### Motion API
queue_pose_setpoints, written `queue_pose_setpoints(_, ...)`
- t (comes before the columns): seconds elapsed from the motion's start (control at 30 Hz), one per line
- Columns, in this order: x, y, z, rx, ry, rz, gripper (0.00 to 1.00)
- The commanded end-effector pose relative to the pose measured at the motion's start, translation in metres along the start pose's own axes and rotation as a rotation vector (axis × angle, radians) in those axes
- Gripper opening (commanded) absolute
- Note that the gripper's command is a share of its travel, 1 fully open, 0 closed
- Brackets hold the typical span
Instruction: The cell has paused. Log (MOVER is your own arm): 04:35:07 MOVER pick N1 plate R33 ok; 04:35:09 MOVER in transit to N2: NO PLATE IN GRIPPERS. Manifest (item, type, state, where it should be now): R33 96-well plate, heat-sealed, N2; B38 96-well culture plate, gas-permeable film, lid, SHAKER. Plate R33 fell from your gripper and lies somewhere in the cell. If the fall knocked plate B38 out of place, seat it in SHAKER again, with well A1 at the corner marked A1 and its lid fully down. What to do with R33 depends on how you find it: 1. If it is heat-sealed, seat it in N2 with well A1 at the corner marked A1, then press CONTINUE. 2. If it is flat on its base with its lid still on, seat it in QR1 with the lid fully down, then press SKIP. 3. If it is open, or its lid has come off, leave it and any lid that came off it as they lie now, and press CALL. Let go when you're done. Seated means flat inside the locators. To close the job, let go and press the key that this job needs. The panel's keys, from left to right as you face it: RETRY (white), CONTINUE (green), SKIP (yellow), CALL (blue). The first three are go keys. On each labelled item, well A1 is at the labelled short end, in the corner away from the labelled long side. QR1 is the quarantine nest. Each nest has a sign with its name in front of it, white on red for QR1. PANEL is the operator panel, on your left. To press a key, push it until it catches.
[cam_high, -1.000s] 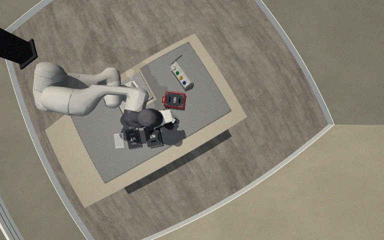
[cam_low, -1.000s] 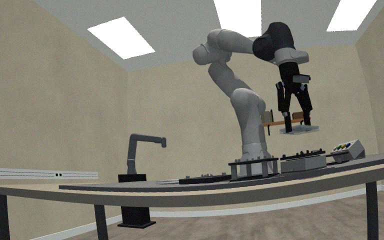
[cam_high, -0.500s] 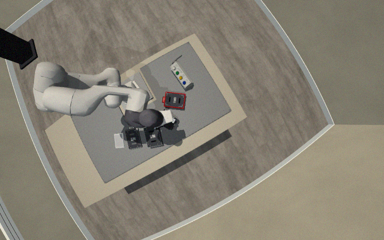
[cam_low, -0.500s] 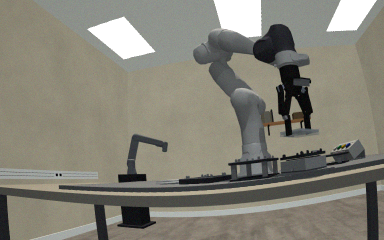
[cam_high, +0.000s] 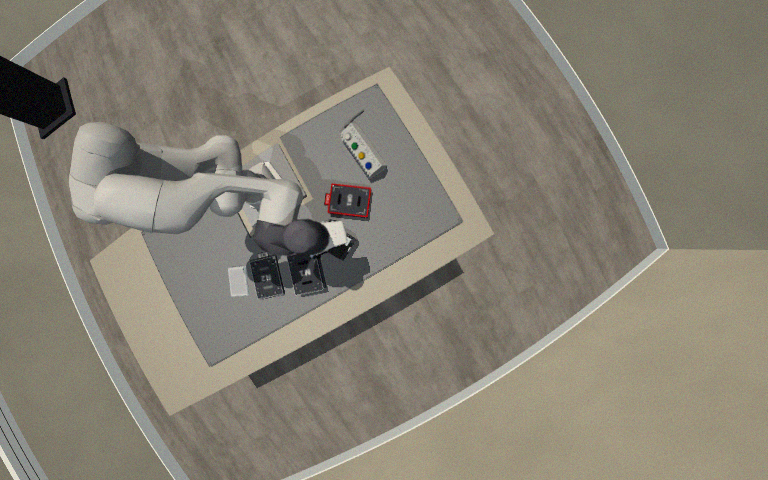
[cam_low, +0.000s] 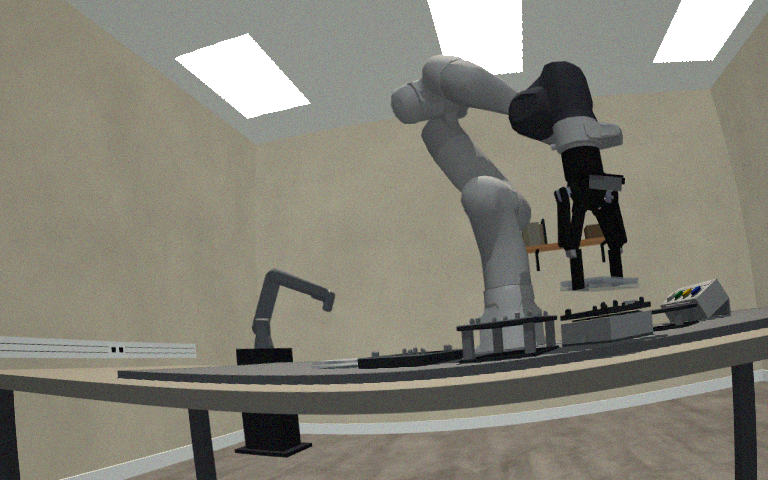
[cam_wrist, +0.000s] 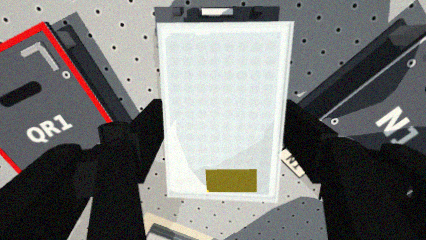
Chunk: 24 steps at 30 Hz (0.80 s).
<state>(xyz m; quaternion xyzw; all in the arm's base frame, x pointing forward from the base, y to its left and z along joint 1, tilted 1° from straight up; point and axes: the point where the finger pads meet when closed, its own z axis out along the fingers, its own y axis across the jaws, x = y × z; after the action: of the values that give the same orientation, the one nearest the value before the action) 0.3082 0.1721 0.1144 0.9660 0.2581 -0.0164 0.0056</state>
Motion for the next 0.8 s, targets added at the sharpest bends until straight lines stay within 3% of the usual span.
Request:
queue_pose_setpoints(0.0, 0.007, -0.0022, 0.0059, 0.004, 0.021, -0.003, 0.1)
queue_pose_setpoints(0.77, 0.0072, -0.0023, 0.0156, 0.004, 0.021, -0.003, 0.1)
